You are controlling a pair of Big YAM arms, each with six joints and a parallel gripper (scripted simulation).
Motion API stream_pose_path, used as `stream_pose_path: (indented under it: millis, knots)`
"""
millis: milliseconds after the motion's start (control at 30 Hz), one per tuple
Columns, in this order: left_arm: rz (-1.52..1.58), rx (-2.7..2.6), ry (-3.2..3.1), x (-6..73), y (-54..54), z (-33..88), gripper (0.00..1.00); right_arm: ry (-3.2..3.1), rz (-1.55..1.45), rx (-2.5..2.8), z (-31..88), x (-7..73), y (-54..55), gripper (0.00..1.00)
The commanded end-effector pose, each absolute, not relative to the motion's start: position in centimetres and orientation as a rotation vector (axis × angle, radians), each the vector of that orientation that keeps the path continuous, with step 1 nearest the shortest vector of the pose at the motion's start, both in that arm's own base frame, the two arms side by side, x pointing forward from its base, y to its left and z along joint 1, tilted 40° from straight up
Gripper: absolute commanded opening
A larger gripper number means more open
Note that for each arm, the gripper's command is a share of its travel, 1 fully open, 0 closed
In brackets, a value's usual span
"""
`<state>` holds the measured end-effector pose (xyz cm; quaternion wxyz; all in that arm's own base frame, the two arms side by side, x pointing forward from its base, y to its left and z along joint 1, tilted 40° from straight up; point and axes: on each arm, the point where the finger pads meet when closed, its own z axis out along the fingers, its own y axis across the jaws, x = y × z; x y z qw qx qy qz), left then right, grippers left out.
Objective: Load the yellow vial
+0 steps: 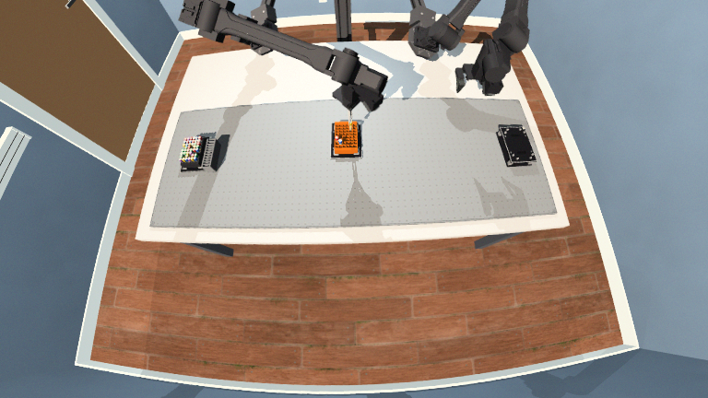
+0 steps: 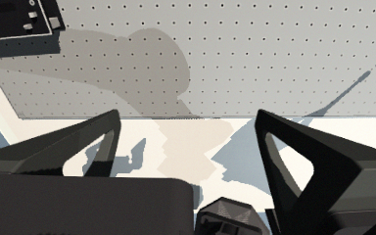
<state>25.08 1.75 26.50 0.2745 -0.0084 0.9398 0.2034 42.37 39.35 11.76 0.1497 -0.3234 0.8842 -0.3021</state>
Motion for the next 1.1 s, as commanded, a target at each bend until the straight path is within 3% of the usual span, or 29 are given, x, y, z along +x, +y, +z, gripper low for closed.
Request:
stream_pose_path:
  millis: [0, 1067]
  knots:
    - [0.531, -0.042, 2.501, 25.47, 1.46, 27.74, 1.00, 2.508, -0.848, -0.969, 12.07, 41.32, 40.90, 0.09]
    - [0.531, -0.042, 2.501, 25.47, 1.46, 27.74, 1.00, 2.498, -0.840, -0.957, 12.27, 41.70, 41.11, 0.09]
